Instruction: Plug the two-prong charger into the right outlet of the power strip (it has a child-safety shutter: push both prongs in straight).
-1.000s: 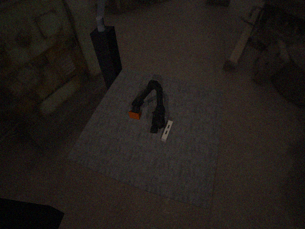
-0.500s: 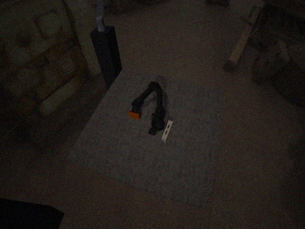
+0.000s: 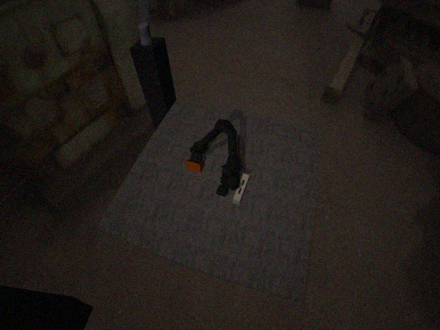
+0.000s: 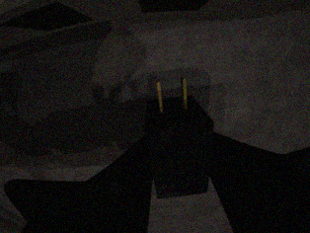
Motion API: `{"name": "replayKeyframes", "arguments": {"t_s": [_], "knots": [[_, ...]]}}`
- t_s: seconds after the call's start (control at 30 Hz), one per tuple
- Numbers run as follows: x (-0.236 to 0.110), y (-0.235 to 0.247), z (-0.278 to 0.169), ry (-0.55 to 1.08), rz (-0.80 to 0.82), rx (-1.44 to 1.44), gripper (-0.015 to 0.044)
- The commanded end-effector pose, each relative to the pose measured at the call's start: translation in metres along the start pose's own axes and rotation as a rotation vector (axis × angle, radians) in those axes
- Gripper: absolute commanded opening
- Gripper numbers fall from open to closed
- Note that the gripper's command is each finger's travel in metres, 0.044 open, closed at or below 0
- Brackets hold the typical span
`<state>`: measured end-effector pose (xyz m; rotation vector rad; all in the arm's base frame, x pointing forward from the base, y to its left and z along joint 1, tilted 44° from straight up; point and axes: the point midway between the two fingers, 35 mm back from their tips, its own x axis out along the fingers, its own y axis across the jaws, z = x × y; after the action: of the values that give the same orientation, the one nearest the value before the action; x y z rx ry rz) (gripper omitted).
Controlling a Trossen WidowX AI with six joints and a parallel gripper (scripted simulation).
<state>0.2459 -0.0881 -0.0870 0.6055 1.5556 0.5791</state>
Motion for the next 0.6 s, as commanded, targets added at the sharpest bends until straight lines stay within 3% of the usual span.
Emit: {"name": "replayKeyframes", "arguments": {"t_s": [0.0, 0.57], "knots": [[0.001, -0.002, 0.004, 0.001, 0.006, 0.012, 0.0], [0.001, -0.004, 0.023, 0.001, 0.008, 0.042, 0.0]]}}
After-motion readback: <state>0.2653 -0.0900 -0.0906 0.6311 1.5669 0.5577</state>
